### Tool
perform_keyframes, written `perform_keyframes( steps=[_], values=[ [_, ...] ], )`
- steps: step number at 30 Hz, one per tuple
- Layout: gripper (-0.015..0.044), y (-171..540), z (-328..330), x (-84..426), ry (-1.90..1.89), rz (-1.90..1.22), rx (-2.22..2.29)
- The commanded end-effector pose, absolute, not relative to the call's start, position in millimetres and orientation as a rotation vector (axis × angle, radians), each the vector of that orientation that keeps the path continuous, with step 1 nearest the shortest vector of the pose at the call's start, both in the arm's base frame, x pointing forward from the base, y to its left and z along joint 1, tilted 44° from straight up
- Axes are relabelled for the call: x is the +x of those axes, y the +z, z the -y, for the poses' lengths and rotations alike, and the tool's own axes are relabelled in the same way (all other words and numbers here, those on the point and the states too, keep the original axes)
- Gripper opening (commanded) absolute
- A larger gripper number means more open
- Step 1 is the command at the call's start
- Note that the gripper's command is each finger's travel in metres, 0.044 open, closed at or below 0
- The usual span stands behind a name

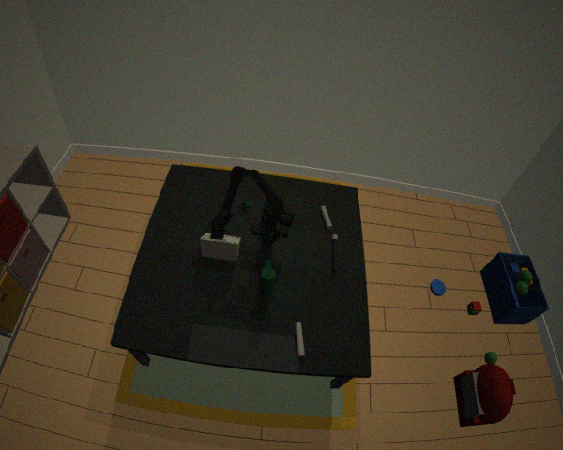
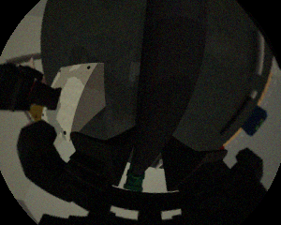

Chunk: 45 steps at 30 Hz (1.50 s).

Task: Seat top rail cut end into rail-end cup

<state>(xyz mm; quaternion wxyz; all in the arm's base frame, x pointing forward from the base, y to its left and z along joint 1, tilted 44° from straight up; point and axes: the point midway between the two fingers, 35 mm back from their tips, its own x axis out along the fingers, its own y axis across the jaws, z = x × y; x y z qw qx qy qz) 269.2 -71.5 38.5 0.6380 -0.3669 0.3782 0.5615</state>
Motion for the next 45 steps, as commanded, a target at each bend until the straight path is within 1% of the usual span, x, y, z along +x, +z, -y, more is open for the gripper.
perform_keyframes(
  steps=[1,13,45],
  values=[
    [0.0,36.9,79.5,267.5,1.268,-0.879,-0.851],
    [0.0,38.5,71.5,269.2,1.282,-0.863,-0.838],
    [0.0,37.8,76.8,267.5,1.277,-0.874,-0.842]
  ],
)
